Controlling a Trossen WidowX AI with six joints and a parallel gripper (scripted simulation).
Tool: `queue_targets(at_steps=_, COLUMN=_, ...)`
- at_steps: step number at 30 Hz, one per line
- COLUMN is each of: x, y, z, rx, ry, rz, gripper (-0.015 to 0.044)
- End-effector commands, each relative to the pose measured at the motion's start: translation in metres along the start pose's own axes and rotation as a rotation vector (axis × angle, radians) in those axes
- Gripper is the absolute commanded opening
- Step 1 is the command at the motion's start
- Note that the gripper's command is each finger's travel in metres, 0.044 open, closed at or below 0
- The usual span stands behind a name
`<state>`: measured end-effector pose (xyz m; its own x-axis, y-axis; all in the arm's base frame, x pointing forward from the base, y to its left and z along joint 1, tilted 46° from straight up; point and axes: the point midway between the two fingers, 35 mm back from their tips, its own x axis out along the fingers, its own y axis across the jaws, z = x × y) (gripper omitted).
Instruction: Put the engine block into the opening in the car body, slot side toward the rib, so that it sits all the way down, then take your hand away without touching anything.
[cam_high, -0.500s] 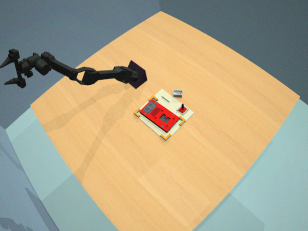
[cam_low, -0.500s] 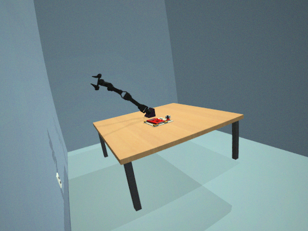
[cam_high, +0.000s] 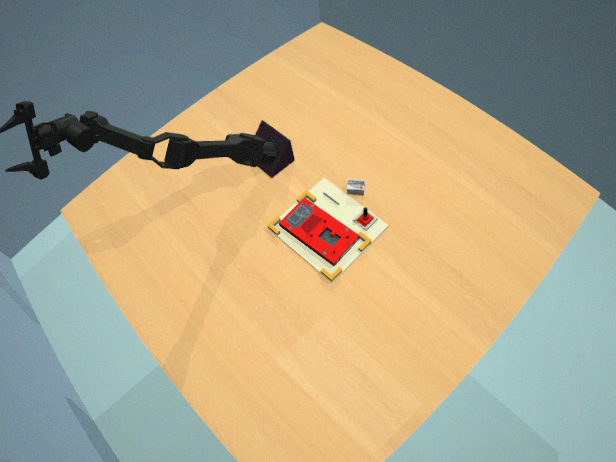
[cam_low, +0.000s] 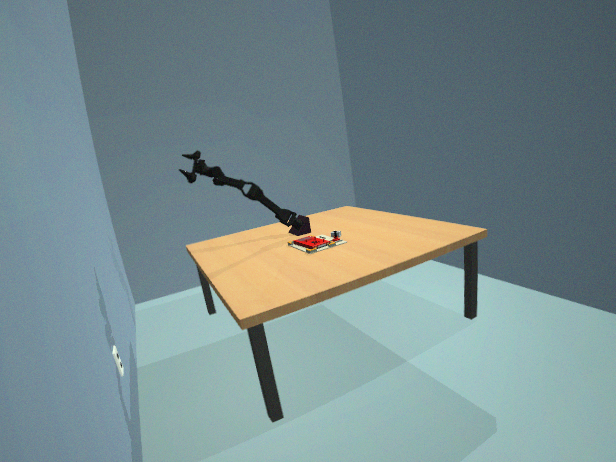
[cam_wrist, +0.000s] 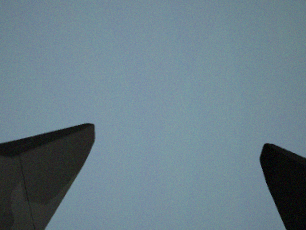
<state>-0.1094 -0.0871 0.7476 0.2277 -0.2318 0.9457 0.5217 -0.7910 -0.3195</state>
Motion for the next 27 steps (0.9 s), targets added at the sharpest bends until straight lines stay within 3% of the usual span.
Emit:
queue_targets(at_steps=1, x=-0.001, y=0.006, z=-0.017, rx=0.092, ry=0.033, rz=-0.042, gripper=0.0440)
queue_targets(at_steps=27, x=-0.003, y=0.090, z=-0.092, rx=0.597, ry=0.244, rz=-0.143, gripper=0.0440)
